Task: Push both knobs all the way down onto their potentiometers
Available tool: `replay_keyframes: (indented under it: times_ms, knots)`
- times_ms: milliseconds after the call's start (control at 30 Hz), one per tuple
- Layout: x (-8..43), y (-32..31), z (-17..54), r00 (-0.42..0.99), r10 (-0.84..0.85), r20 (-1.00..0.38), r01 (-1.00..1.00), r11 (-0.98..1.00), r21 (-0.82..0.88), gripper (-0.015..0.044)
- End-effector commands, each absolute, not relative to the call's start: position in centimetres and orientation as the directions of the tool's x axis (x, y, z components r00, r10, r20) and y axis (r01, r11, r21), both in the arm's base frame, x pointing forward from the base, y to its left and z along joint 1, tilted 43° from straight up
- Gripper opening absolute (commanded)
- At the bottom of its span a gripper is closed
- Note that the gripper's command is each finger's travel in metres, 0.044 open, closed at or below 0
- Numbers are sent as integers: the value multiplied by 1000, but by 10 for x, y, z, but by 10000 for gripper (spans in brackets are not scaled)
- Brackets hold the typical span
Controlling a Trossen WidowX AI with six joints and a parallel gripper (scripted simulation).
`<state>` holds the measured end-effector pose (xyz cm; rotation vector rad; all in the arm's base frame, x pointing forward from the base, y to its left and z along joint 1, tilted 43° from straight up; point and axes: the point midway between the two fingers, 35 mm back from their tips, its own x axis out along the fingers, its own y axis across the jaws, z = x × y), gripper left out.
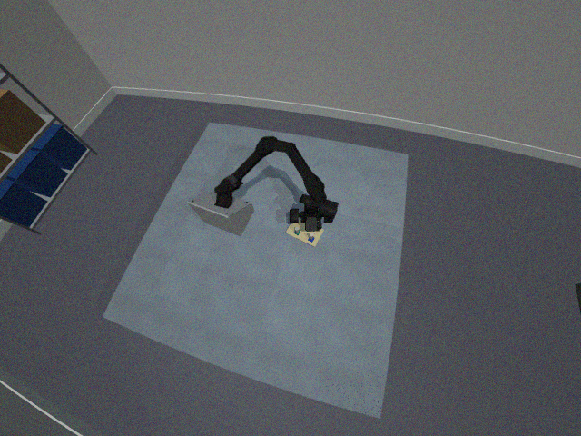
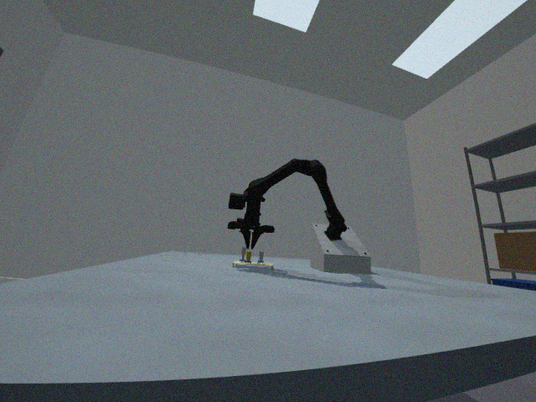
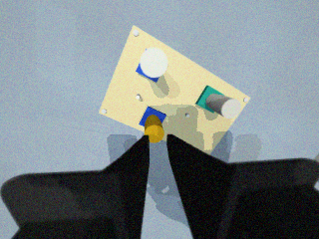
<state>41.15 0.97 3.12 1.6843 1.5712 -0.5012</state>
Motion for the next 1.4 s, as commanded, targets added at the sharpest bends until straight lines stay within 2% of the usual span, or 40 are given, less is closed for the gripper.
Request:
replay_keyframes:
  times_ms: [0, 133, 367, 600, 1367]
  knots:
    - [411, 10, 31, 163, 663, -730, 964, 51, 261, 157]
    - [404, 7, 30, 163, 662, -731, 964, 52, 262, 262]
    - [325, -10, 25, 162, 655, -738, 962, 61, 266, 440]
    - [246, -9, 14, 160, 658, -736, 964, 56, 260, 440]
    - [243, -9, 13, 160, 658, -735, 964, 56, 260, 440]
